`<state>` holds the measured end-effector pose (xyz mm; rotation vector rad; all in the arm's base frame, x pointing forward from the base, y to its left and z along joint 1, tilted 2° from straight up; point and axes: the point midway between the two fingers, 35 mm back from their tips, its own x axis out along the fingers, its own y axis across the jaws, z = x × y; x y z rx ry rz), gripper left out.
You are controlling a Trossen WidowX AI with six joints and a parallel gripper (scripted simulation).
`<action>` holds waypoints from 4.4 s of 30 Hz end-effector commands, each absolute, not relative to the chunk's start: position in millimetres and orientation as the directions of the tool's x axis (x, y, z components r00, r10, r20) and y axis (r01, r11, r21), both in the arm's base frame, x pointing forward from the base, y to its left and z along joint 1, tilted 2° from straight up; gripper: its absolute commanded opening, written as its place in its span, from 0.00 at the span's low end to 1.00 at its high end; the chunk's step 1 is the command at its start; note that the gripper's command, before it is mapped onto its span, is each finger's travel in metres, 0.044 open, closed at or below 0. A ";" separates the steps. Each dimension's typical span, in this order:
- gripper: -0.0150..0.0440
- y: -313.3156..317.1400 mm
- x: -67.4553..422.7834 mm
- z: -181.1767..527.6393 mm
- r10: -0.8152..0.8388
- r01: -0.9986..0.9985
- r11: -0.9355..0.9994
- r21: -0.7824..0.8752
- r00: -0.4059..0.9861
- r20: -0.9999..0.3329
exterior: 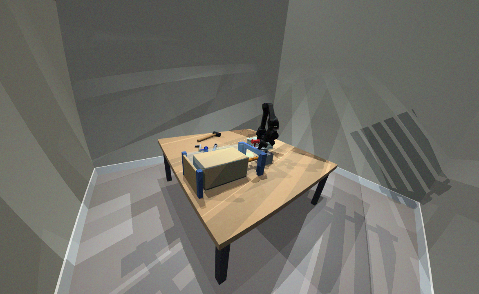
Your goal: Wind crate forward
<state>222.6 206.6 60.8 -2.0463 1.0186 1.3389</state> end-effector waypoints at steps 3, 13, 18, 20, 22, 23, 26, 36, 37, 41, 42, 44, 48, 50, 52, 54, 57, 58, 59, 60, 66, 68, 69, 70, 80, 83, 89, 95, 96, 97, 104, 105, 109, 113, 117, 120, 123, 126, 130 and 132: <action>0.25 206.9 222.7 59.5 -0.319 -0.798 -0.602 -0.001 0.242 -0.916; 0.25 206.9 222.7 57.8 -0.319 -0.798 -0.602 -0.001 0.242 -0.916; 0.25 206.9 222.7 57.1 -0.319 -0.798 -0.602 -0.001 0.242 -0.916; 0.25 206.9 222.7 56.7 -0.319 -0.798 -0.602 -0.001 0.242 -0.916; 0.25 206.9 222.7 56.5 -0.319 -0.798 -0.602 -0.001 0.242 -0.916; 0.25 206.9 222.7 56.4 -0.319 -0.798 -0.602 -0.001 0.242 -0.916; 0.25 206.9 222.8 55.8 -0.319 -0.798 -0.602 -0.001 0.242 -0.916; 0.25 206.9 222.8 55.8 -0.319 -0.798 -0.602 -0.001 0.242 -0.916; 0.25 206.9 222.8 55.8 -0.319 -0.798 -0.602 -0.001 0.242 -0.916; 0.25 206.9 222.8 55.8 -0.319 -0.798 -0.602 -0.001 0.242 -0.916; 0.25 206.9 222.8 55.8 -0.319 -0.798 -0.602 -0.001 0.242 -0.916; 0.25 206.9 222.8 55.8 -0.319 -0.798 -0.602 -0.001 0.242 -0.916; 0.25 206.9 222.8 55.6 -0.319 -0.798 -0.602 -0.001 0.242 -0.916; 0.25 206.9 222.8 54.7 -0.320 -0.798 -0.602 0.000 0.241 -0.916; 0.25 206.9 222.8 54.4 -0.320 -0.798 -0.602 0.000 0.241 -0.916; 0.25 206.9 222.8 54.2 -0.320 -0.798 -0.602 0.000 0.241 -0.916; 0.25 206.5 222.2 54.1 -0.323 -0.806 -0.592 0.000 0.237 -0.916; 0.25 206.0 221.5 53.9 -0.326 -0.815 -0.579 0.000 0.232 -0.916; 0.25 205.3 220.6 53.8 -0.331 -0.827 -0.562 0.000 0.225 -0.916; 0.25 204.8 219.9 53.5 -0.335 -0.836 -0.548 0.000 0.220 -0.916; 0.25 203.3 217.4 53.1 -0.346 -0.866 -0.500 -0.001 0.201 -0.916; 0.25 202.4 216.0 52.9 -0.353 -0.881 -0.472 -0.001 0.190 -0.916; 0.25 202.3 215.9 52.8 -0.353 -0.883 -0.469 -0.001 0.189 -0.916; 0.25 202.3 215.9 52.8 -0.353 -0.883 -0.469 -0.001 0.189 -0.916; 0.25 200.5 211.9 52.2 -0.368 -0.920 -0.391 -0.002 0.158 -0.916; 0.25 199.5 209.4 51.6 -0.377 -0.941 -0.339 -0.002 0.138 -0.916; 0.25 199.1 208.3 50.5 -0.379 -0.948 -0.319 -0.002 0.130 -0.916; 0.25 199.2 208.6 46.4 -0.377 -0.945 -0.326 -0.004 0.134 -0.917; 0.25 199.2 208.6 46.4 -0.377 -0.945 -0.326 -0.004 0.134 -0.917; 0.25 199.2 208.8 46.3 -0.376 -0.944 -0.330 -0.004 0.136 -0.917; 0.25 199.9 210.7 42.7 -0.371 -0.930 -0.366 -0.004 0.150 -0.917; 0.25 199.9 210.7 42.2 -0.371 -0.930 -0.366 -0.004 0.150 -0.917; 0.25 199.8 210.6 40.2 -0.371 -0.932 -0.363 -0.004 0.149 -0.917; 0.43 199.7 210.3 42.0 -0.371 -0.934 -0.358 -0.005 0.147 -0.917; 0.61 199.7 210.3 42.0 -0.371 -0.934 -0.358 -0.005 0.147 -0.917; 0.74 199.7 210.3 42.0 -0.371 -0.934 -0.358 -0.005 0.147 -0.917; 0.88 199.7 210.3 42.0 -0.371 -0.934 -0.358 -0.005 0.147 -0.917; 1.00 199.7 210.3 42.0 -0.371 -0.934 -0.358 -0.005 0.147 -0.917; 1.00 200.2 210.7 44.8 -0.363 -0.934 -0.357 -0.003 0.142 -0.921; 1.00 202.3 212.4 57.5 -0.329 -0.936 -0.352 0.003 0.121 -0.936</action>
